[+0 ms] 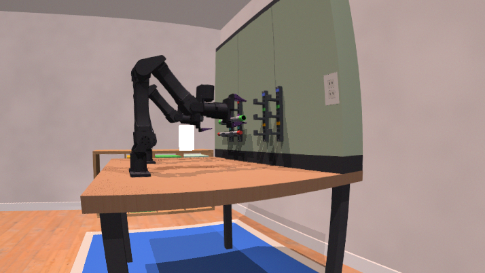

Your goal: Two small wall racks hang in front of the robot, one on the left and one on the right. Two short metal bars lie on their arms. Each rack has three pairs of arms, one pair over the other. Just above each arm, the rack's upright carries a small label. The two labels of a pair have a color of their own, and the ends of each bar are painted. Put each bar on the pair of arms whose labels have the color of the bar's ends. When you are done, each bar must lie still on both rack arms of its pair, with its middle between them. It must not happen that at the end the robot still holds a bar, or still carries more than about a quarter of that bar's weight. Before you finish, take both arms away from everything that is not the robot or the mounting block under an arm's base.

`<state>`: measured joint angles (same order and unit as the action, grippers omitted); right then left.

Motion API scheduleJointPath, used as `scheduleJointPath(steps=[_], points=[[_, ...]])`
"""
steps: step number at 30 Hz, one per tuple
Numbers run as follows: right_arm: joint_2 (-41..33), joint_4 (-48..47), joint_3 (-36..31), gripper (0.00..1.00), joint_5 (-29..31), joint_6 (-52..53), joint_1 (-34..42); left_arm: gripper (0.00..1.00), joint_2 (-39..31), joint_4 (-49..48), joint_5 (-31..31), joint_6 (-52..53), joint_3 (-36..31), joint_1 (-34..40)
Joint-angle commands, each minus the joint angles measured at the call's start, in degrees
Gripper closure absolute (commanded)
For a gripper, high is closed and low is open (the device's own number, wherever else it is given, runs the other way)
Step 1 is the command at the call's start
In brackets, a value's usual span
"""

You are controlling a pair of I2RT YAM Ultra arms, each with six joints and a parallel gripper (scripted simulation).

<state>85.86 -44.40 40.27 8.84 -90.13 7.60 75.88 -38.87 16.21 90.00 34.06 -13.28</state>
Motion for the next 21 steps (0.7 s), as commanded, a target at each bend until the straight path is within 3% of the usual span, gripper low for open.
scheduleJointPath(steps=[1, 21], points=[[0.3, -1.4, 0.0, 0.0, 0.4, 0.1, 0.4, 0.0, 1.0, -1.5, 1.5, 0.1, 2.4, -1.4], [0.3, -1.4, 0.0, 0.0, 0.4, 0.1, 0.4, 0.0, 3.8, -1.8, 4.2, 0.0, 4.9, -4.0]])
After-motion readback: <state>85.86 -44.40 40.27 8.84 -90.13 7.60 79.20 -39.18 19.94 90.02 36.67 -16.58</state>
